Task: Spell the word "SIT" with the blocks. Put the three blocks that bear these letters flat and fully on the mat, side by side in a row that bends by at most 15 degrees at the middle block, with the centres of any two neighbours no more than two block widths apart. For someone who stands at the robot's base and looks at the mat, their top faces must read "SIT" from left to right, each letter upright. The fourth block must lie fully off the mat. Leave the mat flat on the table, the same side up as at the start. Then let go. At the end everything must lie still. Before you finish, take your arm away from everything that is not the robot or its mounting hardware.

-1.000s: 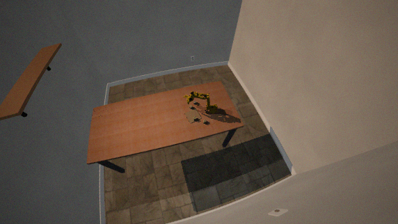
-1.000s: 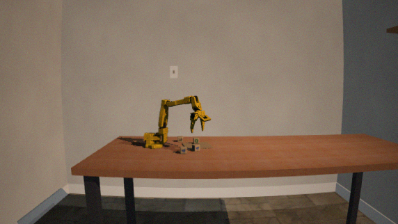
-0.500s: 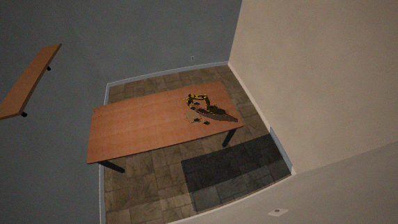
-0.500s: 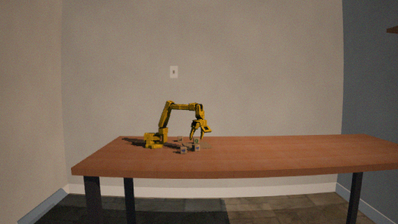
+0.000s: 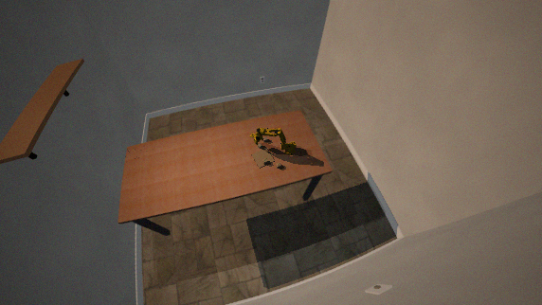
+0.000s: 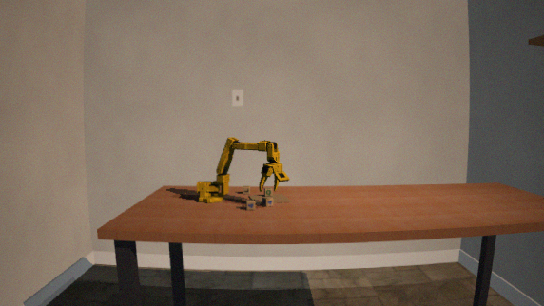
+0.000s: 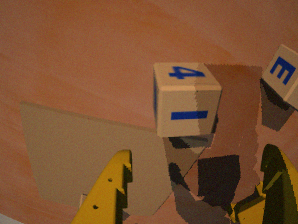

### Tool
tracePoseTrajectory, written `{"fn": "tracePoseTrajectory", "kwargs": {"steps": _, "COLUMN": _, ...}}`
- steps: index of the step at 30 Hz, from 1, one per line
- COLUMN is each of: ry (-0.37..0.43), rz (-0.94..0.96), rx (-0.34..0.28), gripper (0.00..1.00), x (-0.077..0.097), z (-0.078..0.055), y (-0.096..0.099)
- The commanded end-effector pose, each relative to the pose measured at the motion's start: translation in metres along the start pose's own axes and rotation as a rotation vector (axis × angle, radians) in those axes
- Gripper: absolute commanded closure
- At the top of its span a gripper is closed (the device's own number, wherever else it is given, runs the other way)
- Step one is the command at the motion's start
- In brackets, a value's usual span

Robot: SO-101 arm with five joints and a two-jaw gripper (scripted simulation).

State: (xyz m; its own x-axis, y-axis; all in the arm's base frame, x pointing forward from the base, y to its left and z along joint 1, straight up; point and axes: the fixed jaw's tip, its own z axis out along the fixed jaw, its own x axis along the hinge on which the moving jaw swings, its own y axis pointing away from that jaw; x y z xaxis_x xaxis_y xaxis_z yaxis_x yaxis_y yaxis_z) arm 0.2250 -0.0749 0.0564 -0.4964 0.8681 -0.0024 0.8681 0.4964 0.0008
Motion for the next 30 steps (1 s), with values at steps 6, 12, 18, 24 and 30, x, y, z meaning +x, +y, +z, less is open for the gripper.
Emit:
{"fn": "tracePoseTrajectory", "kwargs": {"steps": 6, "ry": -0.048, "rz": 0.007, "rx": -0.042, "gripper": 0.65, "x": -0.0053, "z": -0.0129, "y": 0.0034}}
{"fn": "tracePoseTrajectory", "kwargs": {"steps": 12, "ry": -0.048, "rz": 0.007, "rx": -0.042, "gripper": 0.65, "x": -0.0053, "z": -0.0129, "y": 0.0034}}
{"fn": "tracePoseTrajectory", "kwargs": {"steps": 18, "ry": -0.048, "rz": 0.007, "rx": -0.042, "gripper": 0.65, "x": -0.0053, "z": -0.0129, "y": 0.0034}}
{"fn": "tracePoseTrajectory", "kwargs": {"steps": 24, "ry": -0.048, "rz": 0.007, "rx": -0.042, "gripper": 0.65, "x": -0.0054, "z": -0.0117, "y": 0.0035}}
{"fn": "tracePoseTrajectory", "kwargs": {"steps": 30, "ry": -0.048, "rz": 0.007, "rx": -0.042, "gripper": 0.65, "x": -0.0060, "z": -0.0069, "y": 0.0040}}
